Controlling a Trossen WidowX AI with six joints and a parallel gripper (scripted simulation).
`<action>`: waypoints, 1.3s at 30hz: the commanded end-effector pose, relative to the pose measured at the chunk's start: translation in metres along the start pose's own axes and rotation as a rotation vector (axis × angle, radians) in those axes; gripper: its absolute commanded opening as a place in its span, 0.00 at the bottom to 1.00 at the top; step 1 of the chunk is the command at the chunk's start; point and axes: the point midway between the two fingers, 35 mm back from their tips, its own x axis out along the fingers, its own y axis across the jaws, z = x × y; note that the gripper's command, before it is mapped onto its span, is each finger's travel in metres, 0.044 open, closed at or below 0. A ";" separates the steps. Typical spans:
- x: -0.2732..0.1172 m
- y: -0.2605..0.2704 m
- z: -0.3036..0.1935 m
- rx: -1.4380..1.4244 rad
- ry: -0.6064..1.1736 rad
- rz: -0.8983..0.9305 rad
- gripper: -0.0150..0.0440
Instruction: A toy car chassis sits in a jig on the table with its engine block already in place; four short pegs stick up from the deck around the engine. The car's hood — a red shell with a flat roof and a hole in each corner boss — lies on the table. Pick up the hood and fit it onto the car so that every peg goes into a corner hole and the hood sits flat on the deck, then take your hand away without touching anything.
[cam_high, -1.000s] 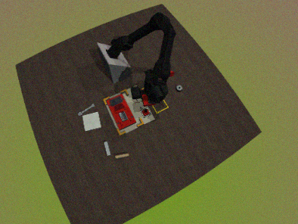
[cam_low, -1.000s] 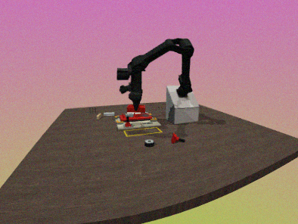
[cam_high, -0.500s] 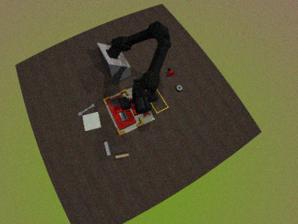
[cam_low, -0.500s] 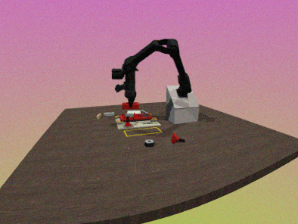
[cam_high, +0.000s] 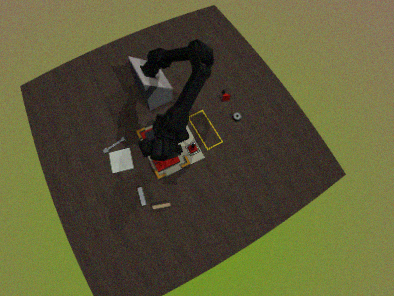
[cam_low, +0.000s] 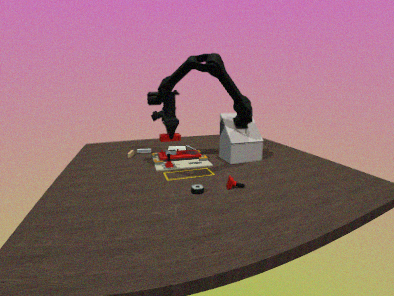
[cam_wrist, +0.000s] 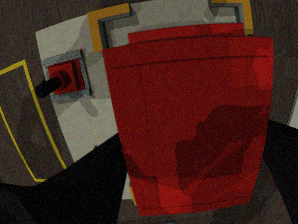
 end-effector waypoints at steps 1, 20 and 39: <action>0.000 -0.017 -0.001 -0.030 0.001 0.002 0.25; 0.051 -0.014 -0.005 -0.030 0.001 0.005 0.25; 0.056 -0.014 -0.005 -0.030 0.001 0.005 0.25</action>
